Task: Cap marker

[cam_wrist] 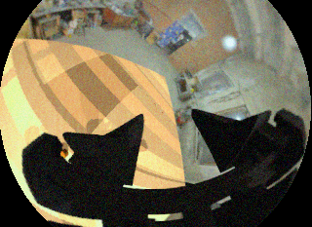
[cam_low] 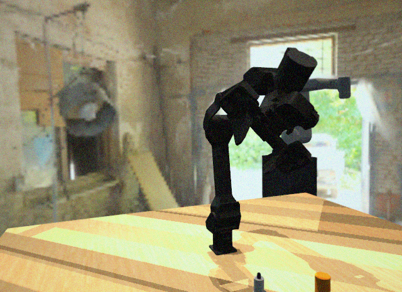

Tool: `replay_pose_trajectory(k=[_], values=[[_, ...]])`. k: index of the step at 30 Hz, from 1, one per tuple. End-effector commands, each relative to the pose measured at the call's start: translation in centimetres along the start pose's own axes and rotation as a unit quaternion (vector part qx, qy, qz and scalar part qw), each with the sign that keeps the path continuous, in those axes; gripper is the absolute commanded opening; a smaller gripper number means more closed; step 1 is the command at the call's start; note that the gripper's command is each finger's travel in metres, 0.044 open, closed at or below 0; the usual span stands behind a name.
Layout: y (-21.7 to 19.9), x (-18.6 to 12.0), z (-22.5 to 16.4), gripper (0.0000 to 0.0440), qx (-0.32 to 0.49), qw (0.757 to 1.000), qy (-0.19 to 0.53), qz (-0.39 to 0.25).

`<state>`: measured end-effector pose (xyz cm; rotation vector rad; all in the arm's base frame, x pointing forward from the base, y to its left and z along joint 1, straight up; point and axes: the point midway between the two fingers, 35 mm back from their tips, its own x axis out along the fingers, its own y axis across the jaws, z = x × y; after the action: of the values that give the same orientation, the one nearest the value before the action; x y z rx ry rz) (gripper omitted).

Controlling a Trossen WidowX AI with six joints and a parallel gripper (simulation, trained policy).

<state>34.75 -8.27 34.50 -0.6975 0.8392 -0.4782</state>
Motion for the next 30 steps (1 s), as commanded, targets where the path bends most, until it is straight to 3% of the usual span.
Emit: replay_pose_trajectory(k=[1, 30], values=[[1.4, 0.3, 0.2, 0.0319, 0.000, 1.000, 0.005, 0.021], [10.9, 0.8, 0.3, 0.0324, 0.001, 0.985, 0.067, 0.157]])
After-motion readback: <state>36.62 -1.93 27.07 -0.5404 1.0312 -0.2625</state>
